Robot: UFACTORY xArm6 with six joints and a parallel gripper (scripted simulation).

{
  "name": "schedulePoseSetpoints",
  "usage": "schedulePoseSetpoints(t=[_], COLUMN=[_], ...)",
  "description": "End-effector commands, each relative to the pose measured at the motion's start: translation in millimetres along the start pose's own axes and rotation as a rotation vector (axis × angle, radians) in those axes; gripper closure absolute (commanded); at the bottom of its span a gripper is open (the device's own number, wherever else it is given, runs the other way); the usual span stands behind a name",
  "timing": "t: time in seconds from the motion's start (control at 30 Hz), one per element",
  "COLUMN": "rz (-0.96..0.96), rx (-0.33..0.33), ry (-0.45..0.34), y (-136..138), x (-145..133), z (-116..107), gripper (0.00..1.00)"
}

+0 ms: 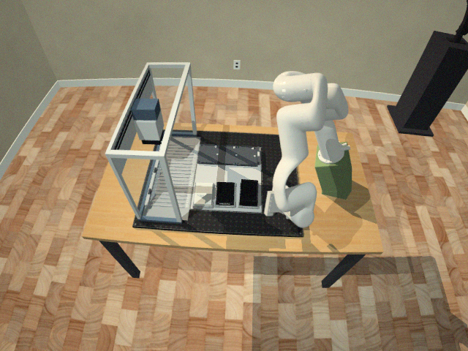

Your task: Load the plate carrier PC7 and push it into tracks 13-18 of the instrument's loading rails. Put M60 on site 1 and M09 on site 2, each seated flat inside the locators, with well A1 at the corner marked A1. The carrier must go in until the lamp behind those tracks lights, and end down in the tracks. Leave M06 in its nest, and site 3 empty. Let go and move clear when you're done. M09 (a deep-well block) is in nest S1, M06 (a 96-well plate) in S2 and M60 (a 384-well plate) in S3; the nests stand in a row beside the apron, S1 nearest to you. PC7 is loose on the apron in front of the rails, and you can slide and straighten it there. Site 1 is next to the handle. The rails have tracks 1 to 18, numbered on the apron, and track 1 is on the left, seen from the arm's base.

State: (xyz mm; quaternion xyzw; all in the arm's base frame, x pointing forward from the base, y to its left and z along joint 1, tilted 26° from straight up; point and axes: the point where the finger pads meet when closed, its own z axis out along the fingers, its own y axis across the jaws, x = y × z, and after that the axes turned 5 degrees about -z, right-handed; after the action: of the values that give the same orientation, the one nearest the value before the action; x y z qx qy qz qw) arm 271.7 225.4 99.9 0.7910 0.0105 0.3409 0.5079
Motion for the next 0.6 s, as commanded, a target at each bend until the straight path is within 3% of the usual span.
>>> schedulePoseSetpoints(t=[0.0, 0.57], rz=[-0.087, -0.485], rx=[0.043, 0.306], ry=[-0.047, -0.183], y=[-3.1, -11.5], x=[0.8, -0.2], z=[11.3, 53.1], gripper=[0.0, 0.0])
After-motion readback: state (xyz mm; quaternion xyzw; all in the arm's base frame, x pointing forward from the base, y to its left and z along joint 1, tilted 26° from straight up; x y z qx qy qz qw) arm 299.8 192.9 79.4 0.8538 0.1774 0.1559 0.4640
